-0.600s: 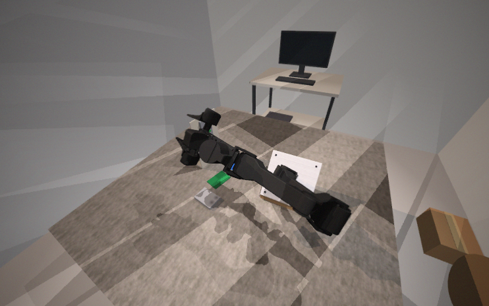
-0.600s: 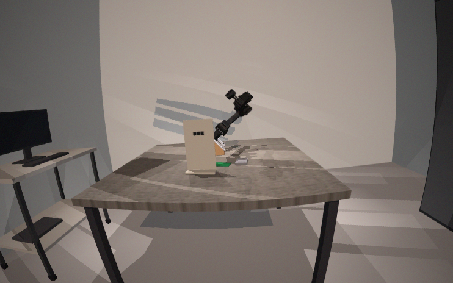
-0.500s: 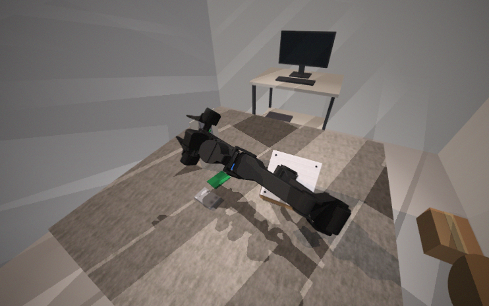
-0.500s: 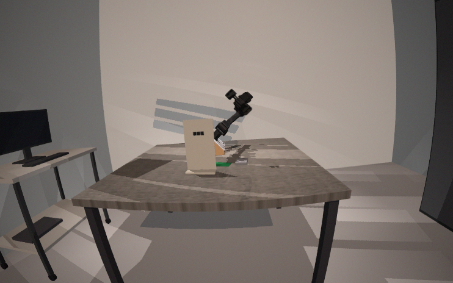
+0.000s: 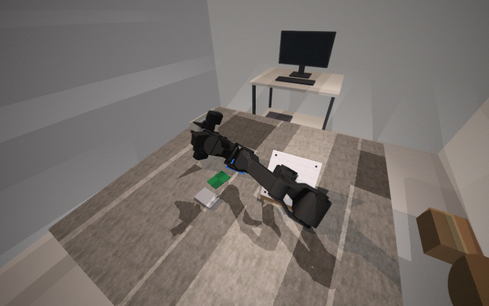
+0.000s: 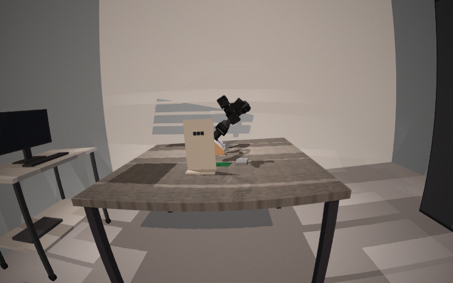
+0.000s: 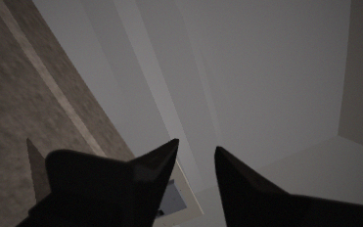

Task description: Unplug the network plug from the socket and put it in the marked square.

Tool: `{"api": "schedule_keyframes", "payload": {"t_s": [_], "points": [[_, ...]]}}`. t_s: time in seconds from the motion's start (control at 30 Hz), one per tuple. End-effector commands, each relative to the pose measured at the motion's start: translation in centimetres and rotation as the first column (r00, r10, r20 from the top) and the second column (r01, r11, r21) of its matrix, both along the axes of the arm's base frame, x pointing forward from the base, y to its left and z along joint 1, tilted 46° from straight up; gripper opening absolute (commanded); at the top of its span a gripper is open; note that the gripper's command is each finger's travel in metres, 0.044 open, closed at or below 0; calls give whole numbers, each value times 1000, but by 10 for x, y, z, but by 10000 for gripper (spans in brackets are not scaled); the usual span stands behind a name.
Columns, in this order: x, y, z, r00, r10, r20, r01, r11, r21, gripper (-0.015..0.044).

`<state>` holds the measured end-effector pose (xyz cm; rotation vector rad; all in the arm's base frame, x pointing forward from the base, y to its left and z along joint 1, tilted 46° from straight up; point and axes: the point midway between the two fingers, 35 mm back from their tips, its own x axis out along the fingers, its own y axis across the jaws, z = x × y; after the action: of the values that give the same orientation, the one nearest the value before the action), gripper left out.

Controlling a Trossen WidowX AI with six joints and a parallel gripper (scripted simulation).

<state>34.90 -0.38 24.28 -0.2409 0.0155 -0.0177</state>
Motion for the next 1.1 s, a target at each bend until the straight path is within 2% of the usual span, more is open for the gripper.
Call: {"api": "schedule_keyframes", "payload": {"t_s": [0.0, 0.47, 1.07], "points": [[4, -2, -24, 999, -1, -32, -1, 998, -60, 156], [-3, -10, -106, 991, -10, -133, -27, 961, -275, 156], [-46, -15, -182, 966, -20, -259, -117, 856, -504, 156]]}}
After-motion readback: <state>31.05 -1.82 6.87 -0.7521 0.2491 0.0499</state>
